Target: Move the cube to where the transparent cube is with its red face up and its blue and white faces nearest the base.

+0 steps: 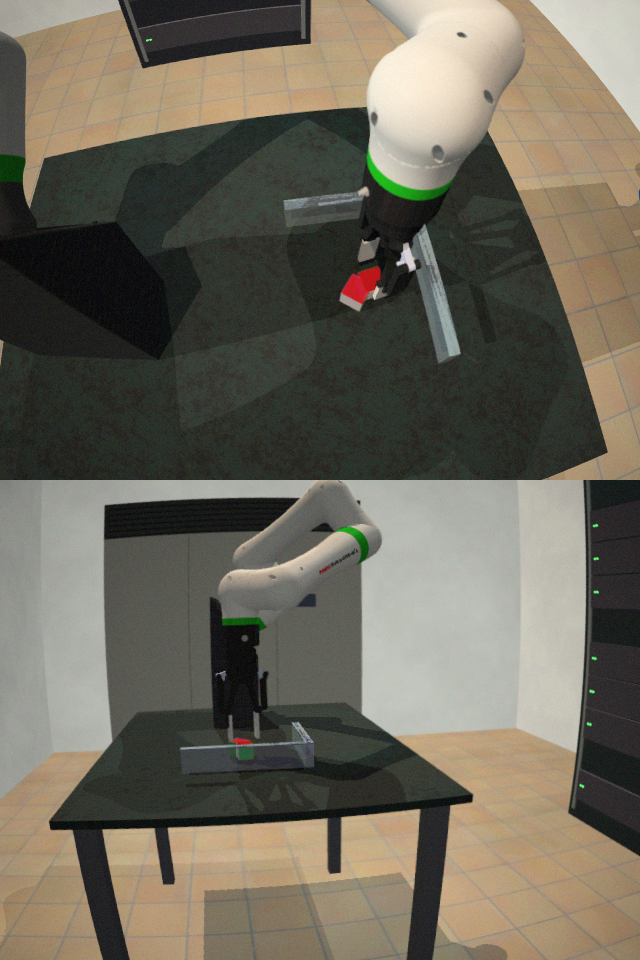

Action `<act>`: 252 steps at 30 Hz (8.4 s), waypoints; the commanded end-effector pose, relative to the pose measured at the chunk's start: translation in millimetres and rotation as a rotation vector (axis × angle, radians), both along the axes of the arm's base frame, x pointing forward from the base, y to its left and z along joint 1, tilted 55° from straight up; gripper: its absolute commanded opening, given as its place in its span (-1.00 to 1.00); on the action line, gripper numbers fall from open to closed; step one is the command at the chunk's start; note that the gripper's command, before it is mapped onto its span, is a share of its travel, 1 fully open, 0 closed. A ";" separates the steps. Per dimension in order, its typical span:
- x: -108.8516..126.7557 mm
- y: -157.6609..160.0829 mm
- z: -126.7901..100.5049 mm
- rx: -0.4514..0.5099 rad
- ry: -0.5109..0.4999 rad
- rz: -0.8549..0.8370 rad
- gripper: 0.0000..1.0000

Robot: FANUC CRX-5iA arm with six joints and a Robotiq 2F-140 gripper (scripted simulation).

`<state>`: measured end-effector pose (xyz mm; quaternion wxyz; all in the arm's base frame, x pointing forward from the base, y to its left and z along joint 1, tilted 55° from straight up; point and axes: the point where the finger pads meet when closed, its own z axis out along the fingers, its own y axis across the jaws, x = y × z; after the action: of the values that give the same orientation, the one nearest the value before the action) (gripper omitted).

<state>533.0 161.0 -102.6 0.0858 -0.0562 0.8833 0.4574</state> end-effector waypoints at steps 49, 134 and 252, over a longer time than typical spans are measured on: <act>4.5 35.9 -24.7 0.000 0.000 0.000 -1.00; -2.8 -22.9 16.1 0.000 0.000 0.000 -1.00; -23.3 29.2 -36.4 0.085 0.694 -0.481 -1.00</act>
<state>509.5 190.5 -139.0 -0.1103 0.3124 0.8281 0.4522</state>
